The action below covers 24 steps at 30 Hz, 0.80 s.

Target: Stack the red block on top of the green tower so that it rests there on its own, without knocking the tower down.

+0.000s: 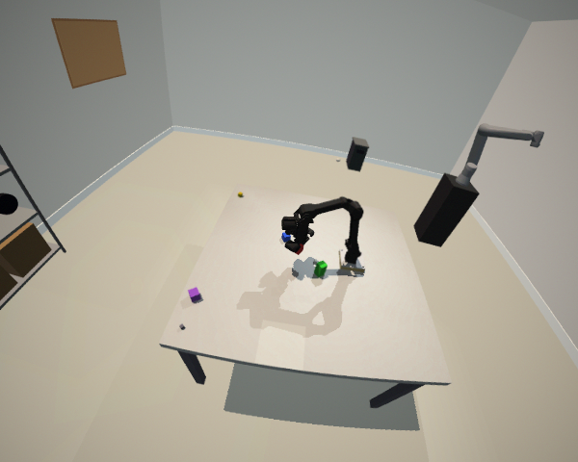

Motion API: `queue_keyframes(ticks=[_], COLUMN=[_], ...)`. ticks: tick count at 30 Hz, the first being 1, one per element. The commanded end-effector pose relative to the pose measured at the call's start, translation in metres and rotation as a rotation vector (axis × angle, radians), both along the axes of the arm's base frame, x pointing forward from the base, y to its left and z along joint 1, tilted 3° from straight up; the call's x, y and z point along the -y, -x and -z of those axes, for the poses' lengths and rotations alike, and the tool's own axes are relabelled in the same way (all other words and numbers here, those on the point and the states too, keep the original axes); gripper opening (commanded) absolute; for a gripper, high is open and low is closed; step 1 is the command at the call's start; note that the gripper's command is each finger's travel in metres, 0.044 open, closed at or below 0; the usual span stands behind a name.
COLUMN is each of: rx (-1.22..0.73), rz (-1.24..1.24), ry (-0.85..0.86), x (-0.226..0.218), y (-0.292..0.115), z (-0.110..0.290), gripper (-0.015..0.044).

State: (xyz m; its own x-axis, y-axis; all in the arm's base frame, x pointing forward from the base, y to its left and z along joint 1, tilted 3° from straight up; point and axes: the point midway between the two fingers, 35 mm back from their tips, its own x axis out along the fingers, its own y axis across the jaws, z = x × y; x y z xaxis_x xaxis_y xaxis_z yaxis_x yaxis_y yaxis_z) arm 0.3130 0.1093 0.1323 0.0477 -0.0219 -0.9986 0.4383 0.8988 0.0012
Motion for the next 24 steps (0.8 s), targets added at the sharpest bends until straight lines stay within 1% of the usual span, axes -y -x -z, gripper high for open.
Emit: queue_keyframes(ticks=[1, 13, 24], rx=[0.023, 0.022, 0.016], rz=[0.005, 0.005, 0.005], ry=[-0.005, -0.006, -0.009], x=[-0.001, -0.003, -0.027], y=[0.0, 0.005, 0.069], z=[-0.019, -0.02, -0.02], gripper=[0.0, 0.0, 0.0])
